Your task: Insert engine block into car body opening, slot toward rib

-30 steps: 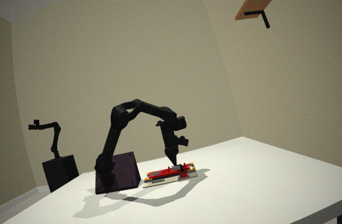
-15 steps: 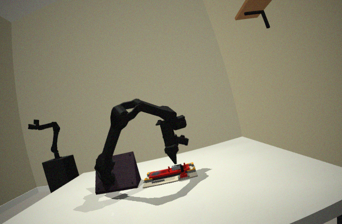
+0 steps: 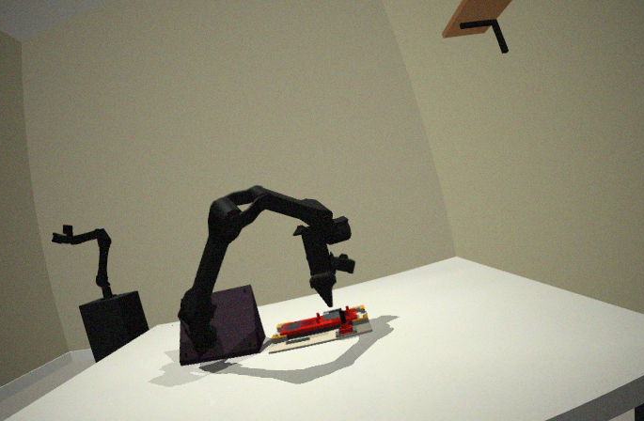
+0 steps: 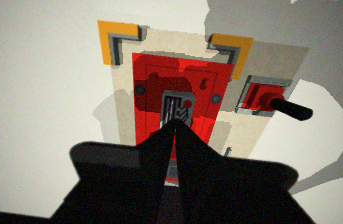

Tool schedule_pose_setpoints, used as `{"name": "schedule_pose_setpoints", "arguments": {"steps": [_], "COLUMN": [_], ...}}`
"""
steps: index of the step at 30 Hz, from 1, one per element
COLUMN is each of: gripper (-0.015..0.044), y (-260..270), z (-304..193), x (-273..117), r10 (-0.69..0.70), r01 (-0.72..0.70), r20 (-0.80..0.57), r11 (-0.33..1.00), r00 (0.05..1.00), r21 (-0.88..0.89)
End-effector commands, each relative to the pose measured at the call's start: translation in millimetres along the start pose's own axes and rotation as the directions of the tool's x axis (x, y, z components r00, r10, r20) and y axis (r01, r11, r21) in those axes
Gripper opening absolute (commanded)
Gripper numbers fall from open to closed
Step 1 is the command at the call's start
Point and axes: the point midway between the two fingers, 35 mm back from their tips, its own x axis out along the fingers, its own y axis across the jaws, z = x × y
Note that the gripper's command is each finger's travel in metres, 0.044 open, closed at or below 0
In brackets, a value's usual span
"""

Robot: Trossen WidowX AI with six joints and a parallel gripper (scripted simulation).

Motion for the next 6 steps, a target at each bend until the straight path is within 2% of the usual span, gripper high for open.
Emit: {"name": "schedule_pose_setpoints", "arguments": {"steps": [1,6], "gripper": [0.0,0.0], "y": [-0.2,-0.2], "z": [-0.1,-0.1], "x": [-0.4,-0.6], "r10": [0.001,0.001], "r01": [-0.001,-0.001], "r20": [-0.001,-0.001], "r11": [1.0,1.0], "r00": [1.0,1.0], "r21": [0.005,0.005]}}
